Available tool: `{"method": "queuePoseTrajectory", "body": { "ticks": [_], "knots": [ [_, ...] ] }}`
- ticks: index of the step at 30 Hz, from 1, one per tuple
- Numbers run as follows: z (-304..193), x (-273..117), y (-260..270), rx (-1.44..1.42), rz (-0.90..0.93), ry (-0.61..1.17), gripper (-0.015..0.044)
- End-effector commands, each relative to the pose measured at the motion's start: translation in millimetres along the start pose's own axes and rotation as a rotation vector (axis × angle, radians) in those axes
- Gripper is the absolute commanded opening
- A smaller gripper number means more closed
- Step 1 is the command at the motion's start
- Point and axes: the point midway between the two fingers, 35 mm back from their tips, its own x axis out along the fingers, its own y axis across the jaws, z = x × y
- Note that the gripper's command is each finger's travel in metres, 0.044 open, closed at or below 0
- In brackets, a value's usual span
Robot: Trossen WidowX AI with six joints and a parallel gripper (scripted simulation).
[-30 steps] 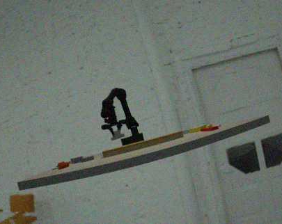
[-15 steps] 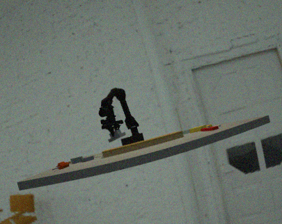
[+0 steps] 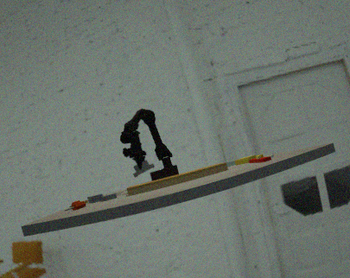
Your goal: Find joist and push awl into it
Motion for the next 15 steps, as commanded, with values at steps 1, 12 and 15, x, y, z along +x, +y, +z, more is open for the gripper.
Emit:
{"method": "queuePoseTrajectory", "body": {
  "ticks": [1,12,15],
  "knots": [
    [2,-6,12,-0.120,0.043,0.000,0.0000],
    [4,-9,35,-0.502,0.116,-0.011,0.0000],
    [4,-10,41,-0.607,0.136,-0.019,0.0000]
  ]
}}
